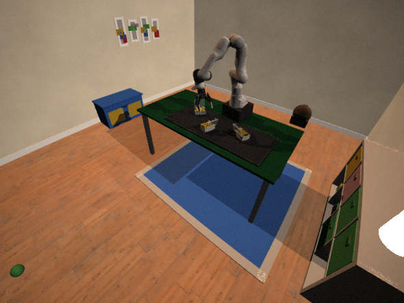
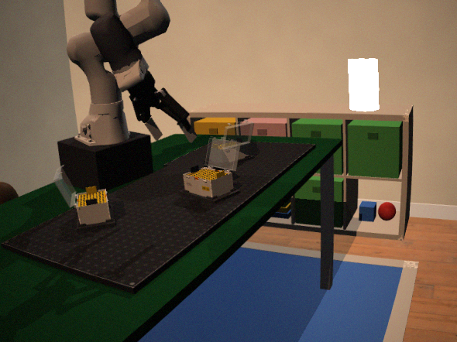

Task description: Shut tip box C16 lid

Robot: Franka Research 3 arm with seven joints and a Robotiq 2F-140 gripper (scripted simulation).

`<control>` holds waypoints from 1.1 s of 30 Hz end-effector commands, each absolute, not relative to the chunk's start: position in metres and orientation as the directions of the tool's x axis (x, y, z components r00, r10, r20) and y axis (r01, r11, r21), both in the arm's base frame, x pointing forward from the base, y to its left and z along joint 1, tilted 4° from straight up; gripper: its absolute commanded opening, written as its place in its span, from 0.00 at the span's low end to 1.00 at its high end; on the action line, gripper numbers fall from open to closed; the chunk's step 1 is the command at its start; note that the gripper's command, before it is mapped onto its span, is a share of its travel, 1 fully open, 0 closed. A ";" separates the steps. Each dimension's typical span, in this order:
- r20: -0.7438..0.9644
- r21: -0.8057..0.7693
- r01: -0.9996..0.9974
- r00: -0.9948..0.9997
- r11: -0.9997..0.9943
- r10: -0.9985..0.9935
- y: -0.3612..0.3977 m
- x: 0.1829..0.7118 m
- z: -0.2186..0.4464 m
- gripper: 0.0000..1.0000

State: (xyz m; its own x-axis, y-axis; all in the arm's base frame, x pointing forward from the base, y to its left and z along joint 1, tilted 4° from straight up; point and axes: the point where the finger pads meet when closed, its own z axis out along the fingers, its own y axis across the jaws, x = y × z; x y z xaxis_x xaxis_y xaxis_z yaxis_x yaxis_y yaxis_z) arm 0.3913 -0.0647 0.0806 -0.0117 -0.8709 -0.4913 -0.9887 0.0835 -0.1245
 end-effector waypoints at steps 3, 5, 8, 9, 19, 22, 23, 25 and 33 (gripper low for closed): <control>-0.507 -0.076 -0.988 -0.077 0.134 -0.858 -0.062 0.384 0.106 1.00; -0.507 -0.076 -0.988 -0.077 0.134 -0.858 -0.062 0.383 0.116 1.00; -0.507 -0.076 -0.988 -0.077 0.134 -0.858 -0.062 0.382 0.131 1.00; -0.507 -0.076 -0.988 -0.077 0.134 -0.858 -0.062 0.381 0.136 1.00; -0.507 -0.076 -0.988 -0.077 0.134 -0.858 -0.062 0.381 0.141 1.00; -0.507 -0.076 -0.988 -0.077 0.134 -0.858 -0.062 0.381 0.141 1.00; -0.483 -0.064 -0.988 -0.095 0.144 -0.870 -0.066 0.382 0.140 1.00; -0.433 -0.039 -0.986 -0.131 0.164 -0.892 -0.076 0.384 0.138 1.00; -0.270 0.027 -0.972 -0.232 0.233 -0.935 -0.105 0.389 0.132 1.00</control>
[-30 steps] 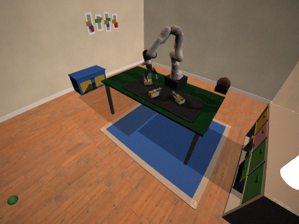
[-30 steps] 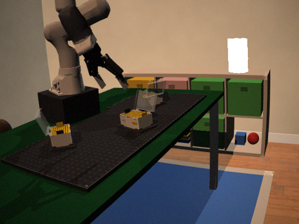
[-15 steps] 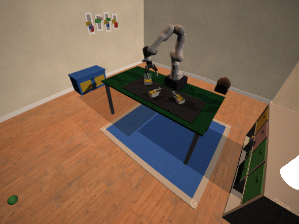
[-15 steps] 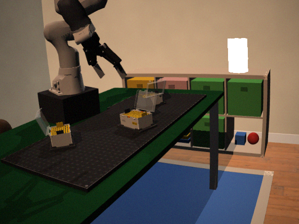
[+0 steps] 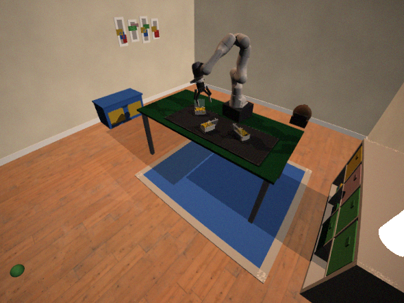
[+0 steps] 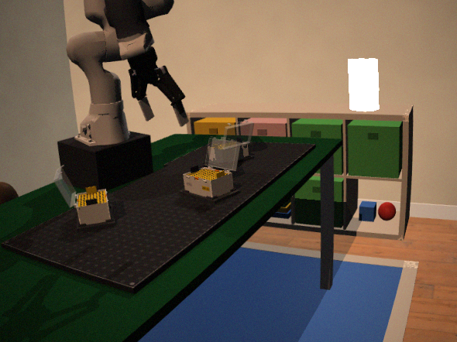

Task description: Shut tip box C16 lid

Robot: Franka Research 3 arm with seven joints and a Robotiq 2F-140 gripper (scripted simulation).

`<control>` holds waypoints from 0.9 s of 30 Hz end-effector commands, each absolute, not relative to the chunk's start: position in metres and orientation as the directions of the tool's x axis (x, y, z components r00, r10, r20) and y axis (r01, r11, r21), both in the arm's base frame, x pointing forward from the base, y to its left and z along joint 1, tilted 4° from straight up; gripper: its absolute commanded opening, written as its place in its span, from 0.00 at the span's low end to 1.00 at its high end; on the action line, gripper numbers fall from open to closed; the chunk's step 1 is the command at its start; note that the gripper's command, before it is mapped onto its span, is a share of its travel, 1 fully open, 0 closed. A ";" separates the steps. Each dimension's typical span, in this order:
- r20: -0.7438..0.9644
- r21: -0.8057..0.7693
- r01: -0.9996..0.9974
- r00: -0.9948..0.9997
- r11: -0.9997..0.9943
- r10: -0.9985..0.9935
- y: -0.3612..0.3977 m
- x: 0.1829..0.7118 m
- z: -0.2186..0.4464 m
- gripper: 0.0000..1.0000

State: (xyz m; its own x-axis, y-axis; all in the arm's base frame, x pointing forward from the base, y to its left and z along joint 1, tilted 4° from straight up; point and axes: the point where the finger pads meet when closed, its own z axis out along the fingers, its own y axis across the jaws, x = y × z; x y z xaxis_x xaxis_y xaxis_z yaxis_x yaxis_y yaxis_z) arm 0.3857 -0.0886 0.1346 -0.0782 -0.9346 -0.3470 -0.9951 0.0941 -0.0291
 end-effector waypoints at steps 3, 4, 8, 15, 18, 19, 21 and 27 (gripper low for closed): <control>-0.183 0.055 -0.961 -0.276 0.271 -0.944 -0.119 0.392 0.129 1.00; -0.153 0.063 -0.957 -0.290 0.284 -0.945 -0.124 0.393 0.128 1.00; -0.032 0.093 -0.937 -0.341 0.337 -0.939 -0.143 0.397 0.124 1.00; 0.120 0.121 -0.906 -0.393 0.406 -0.912 -0.168 0.401 0.119 1.00; 0.209 0.132 -0.886 -0.413 0.444 -0.886 -0.182 0.404 0.116 1.00; 0.236 0.135 -0.881 -0.415 0.453 -0.879 -0.187 0.405 0.116 1.00; 0.288 0.141 -0.872 -0.417 0.469 -0.862 -0.196 0.407 0.114 1.00; 0.444 0.151 -0.835 -0.422 0.530 -0.791 -0.218 0.411 0.109 1.00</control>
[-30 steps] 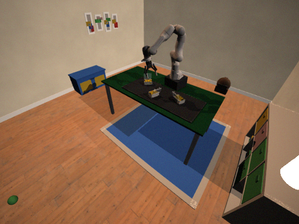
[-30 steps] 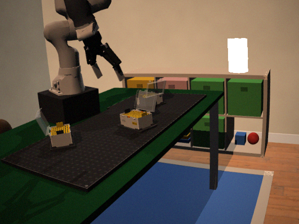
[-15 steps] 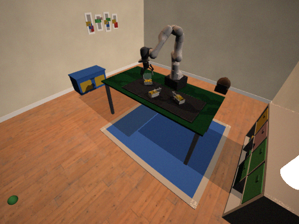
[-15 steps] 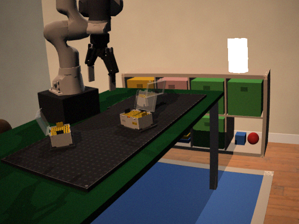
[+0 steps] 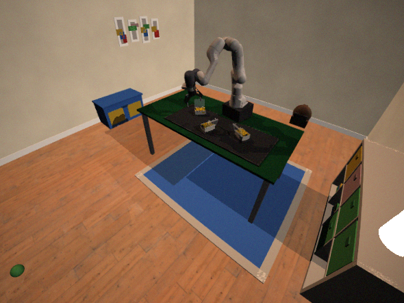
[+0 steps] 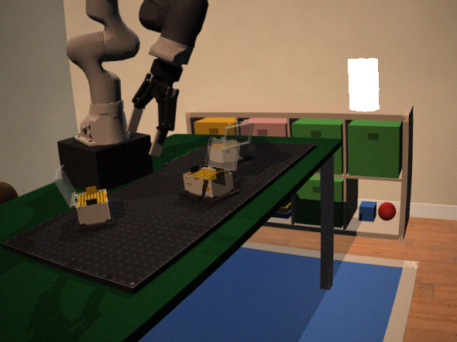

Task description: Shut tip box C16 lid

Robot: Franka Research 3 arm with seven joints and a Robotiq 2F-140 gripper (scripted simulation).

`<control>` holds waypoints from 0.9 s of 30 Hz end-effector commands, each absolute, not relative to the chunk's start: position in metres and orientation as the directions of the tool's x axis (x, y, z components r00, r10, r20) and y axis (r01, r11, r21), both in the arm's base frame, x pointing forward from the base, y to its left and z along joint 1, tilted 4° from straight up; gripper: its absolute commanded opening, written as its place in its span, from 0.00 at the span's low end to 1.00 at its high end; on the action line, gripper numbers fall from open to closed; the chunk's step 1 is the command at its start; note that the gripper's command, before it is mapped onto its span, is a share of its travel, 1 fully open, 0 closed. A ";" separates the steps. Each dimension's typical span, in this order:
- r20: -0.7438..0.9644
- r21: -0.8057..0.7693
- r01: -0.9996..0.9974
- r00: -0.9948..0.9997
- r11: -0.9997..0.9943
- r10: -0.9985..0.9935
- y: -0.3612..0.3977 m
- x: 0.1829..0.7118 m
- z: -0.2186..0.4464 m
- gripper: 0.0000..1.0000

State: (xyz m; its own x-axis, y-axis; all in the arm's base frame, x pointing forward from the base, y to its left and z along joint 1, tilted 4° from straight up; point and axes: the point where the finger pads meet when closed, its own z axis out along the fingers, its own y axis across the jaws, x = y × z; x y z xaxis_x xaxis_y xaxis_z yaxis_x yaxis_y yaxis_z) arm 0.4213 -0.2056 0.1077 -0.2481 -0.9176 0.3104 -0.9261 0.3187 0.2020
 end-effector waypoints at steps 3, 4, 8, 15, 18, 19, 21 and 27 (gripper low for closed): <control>0.490 0.141 -0.810 -0.442 0.568 -0.751 -0.218 0.411 0.109 1.00; 0.516 0.140 -0.802 -0.441 0.581 -0.734 -0.218 0.411 0.109 1.00; 0.612 0.130 -0.771 -0.432 0.623 -0.662 -0.218 0.411 0.109 1.00; 0.762 0.096 -0.710 -0.398 0.697 -0.510 -0.218 0.411 0.109 1.00; 0.801 0.079 -0.689 -0.386 0.721 -0.457 -0.218 0.411 0.109 1.00; 0.801 0.079 -0.689 -0.386 0.721 -0.457 -0.218 0.411 0.109 1.00; 0.851 0.039 -0.646 -0.378 0.763 -0.364 -0.218 0.411 0.109 1.00; 0.930 -0.024 -0.589 -0.309 0.808 -0.198 -0.218 0.411 0.109 1.00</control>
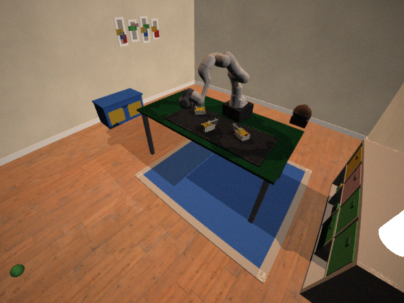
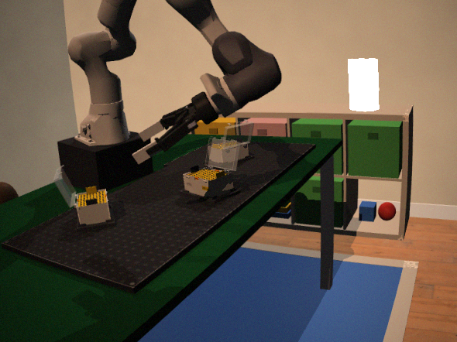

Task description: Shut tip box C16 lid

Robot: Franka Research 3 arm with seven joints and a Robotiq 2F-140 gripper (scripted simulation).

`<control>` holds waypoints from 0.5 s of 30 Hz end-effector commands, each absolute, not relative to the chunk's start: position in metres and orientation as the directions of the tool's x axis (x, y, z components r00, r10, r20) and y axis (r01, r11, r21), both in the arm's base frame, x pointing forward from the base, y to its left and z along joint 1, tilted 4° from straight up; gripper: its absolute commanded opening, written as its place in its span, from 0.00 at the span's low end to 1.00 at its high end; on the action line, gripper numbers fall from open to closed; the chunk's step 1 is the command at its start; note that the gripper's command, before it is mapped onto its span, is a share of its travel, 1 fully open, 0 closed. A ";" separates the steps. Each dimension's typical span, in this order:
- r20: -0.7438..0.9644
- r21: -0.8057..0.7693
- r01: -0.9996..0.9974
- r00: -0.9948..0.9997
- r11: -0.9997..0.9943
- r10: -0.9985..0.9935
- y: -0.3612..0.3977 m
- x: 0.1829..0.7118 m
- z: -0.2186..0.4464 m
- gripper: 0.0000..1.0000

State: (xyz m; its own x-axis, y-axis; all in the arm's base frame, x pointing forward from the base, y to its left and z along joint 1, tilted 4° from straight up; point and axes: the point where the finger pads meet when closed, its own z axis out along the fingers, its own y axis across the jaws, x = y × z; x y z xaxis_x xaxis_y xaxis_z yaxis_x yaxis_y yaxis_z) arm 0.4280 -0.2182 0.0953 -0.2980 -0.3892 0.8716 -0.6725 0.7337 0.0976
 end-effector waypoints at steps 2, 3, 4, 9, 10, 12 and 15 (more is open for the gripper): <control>0.947 -0.044 -0.573 -0.286 0.818 -0.149 -0.218 0.411 0.109 1.00; 0.947 -0.044 -0.573 -0.286 0.818 -0.149 -0.218 0.411 0.109 1.00; 0.947 -0.044 -0.573 -0.286 0.818 -0.149 -0.218 0.411 0.109 1.00; 0.947 -0.044 -0.573 -0.286 0.818 -0.149 -0.218 0.411 0.109 1.00; 0.947 -0.044 -0.573 -0.286 0.818 -0.149 -0.218 0.411 0.109 1.00; 0.947 -0.044 -0.573 -0.286 0.818 -0.149 -0.218 0.411 0.109 1.00; 0.947 -0.044 -0.573 -0.286 0.818 -0.149 -0.218 0.411 0.109 1.00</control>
